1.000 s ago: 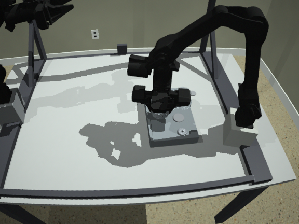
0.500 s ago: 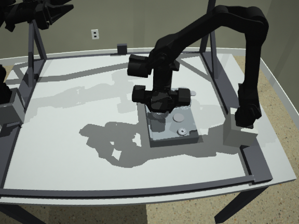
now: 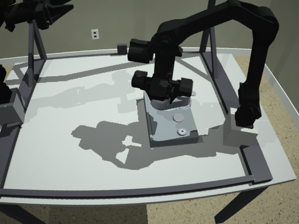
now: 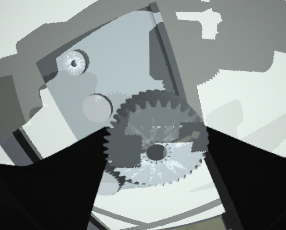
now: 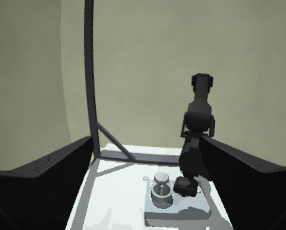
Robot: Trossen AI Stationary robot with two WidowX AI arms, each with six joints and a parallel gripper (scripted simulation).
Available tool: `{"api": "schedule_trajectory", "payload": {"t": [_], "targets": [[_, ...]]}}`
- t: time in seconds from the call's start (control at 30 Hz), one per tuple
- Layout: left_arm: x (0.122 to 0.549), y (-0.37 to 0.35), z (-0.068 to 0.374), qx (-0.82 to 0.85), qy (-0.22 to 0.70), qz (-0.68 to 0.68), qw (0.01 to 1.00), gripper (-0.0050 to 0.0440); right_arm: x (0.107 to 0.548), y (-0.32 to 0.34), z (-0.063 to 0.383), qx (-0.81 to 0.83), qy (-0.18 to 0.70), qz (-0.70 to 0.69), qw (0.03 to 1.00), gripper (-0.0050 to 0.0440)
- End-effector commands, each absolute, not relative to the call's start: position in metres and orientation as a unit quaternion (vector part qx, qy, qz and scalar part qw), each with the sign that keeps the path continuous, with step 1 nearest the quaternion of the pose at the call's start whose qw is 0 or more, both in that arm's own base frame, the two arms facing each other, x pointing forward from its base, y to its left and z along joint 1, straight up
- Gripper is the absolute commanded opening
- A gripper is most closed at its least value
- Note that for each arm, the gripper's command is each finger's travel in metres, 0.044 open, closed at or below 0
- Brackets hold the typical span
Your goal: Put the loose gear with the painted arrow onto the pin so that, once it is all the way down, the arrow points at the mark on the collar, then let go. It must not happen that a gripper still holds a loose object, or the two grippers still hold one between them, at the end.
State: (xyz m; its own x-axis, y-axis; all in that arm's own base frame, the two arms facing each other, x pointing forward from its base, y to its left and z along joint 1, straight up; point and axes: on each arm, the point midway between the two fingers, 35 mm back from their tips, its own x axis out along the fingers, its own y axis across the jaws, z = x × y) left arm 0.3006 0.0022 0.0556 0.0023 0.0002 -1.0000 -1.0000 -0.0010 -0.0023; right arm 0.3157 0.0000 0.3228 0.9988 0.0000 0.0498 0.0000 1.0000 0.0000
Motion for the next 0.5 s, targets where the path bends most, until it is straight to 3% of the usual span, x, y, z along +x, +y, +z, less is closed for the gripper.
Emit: {"api": "schedule_trajectory", "payload": {"t": [0.0, 0.47], "targets": [[0.309, -0.006, 0.068, -0.461, 0.532, 0.438, 0.56, 0.0, 0.314, 0.0, 0.333, 0.0, -0.038, 0.0, 0.999, 0.04], [0.302, -0.025, 0.065, -0.308, 0.63, 0.298, 0.648, 0.0, 0.314, 0.0, 0.333, 0.0, -0.038, 0.0, 0.999, 0.04]]}}
